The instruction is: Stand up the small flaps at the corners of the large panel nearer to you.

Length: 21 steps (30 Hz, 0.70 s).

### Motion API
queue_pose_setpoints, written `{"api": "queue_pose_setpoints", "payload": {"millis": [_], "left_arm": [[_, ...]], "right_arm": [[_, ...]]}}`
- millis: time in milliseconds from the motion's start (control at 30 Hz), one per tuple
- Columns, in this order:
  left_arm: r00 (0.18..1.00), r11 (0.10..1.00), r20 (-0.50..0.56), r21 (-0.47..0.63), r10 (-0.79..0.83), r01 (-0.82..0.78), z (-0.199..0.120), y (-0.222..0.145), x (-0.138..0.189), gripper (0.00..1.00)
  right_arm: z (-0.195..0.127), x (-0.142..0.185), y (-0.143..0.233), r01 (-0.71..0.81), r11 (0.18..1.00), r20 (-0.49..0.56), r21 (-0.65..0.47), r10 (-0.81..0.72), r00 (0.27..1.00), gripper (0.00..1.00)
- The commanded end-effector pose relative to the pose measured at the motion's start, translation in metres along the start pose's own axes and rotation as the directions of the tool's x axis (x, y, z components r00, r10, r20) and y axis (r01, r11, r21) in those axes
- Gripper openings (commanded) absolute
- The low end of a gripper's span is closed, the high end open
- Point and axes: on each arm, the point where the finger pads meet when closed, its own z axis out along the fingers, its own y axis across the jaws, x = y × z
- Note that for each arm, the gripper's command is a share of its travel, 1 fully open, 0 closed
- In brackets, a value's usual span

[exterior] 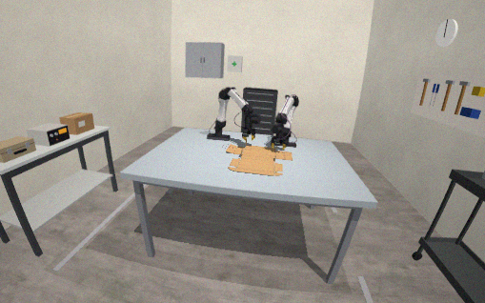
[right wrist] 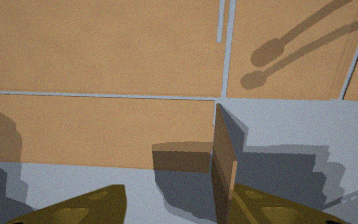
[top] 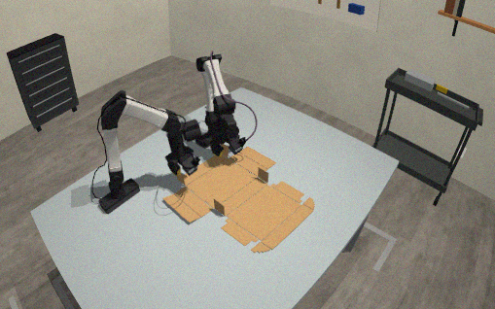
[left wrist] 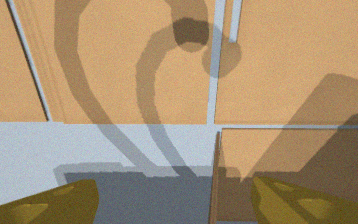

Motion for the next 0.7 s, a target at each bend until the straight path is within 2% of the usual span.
{"api": "queue_pose_setpoints", "payload": {"millis": [0, 200, 333, 667], "left_arm": [[1.000, 0.999, 0.020, 0.052, 0.013, -0.014, -0.013, -0.004, -0.006, 0.77], [1.000, 0.995, 0.021, 0.102, 0.013, -0.015, -0.021, -0.002, -0.006, 0.77], [1.000, 0.995, -0.003, 0.096, 0.018, -0.017, -0.016, -0.001, -0.001, 0.77], [1.000, 0.994, 0.021, 0.104, 0.015, -0.017, -0.022, -0.002, -0.006, 0.77]], "right_arm": [[-0.010, -0.001, 0.013, 0.001, 0.999, 0.014, -0.042, 0.000, 1.000, 0.50], [-0.005, -0.001, 0.006, 0.002, 1.000, 0.009, -0.021, -0.002, 1.000, 0.50], [-0.010, -0.001, 0.013, 0.002, 0.999, 0.014, -0.040, -0.001, 1.000, 0.50], [-0.016, -0.001, 0.010, 0.003, 0.999, 0.017, -0.046, -0.002, 1.000, 0.50]]}}
